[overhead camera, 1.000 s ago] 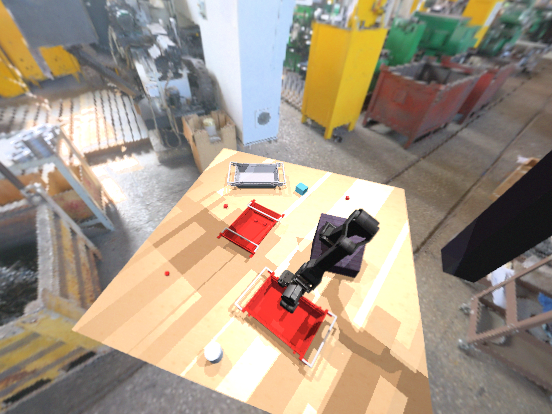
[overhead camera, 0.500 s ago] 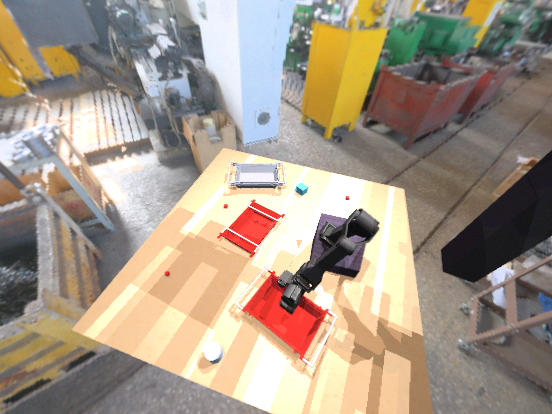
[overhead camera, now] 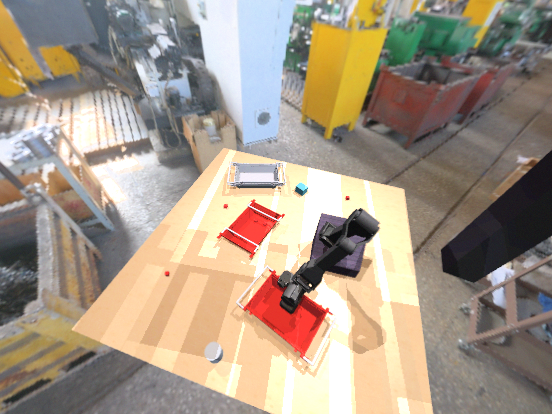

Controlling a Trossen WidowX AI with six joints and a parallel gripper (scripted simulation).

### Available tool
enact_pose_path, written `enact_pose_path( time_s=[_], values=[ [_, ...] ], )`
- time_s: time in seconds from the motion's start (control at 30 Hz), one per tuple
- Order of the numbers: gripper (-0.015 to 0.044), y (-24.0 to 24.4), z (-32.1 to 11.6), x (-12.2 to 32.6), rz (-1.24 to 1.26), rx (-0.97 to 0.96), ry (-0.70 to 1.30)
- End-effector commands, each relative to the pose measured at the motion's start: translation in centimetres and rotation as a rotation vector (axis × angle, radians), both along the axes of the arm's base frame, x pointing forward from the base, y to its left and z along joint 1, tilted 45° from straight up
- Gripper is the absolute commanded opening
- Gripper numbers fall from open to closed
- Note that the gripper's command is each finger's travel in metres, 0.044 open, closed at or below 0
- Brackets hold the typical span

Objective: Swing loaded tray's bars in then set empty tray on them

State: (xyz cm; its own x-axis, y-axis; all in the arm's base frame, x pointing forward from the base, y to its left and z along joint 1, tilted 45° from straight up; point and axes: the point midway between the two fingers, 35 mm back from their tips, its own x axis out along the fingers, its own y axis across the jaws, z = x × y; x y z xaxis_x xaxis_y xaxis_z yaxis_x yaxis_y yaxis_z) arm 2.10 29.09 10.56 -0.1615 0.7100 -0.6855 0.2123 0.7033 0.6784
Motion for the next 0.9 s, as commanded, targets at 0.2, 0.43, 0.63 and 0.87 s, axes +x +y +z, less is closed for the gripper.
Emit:
enact_pose_path(
  time_s=[0.2,0.43,0.63,0.87],
  values=[
    [0.0,-0.8,0.6,0.3,0.0,-0.013,0.001],
    [0.0,-2.8,2.8,1.0,0.0,-0.015,0.0],
    [0.0,-4.8,4.7,1.3,0.0,-0.014,-0.001],
    [0.0,-5.8,5.4,1.3,-0.001,-0.013,-0.001]
  ],
)
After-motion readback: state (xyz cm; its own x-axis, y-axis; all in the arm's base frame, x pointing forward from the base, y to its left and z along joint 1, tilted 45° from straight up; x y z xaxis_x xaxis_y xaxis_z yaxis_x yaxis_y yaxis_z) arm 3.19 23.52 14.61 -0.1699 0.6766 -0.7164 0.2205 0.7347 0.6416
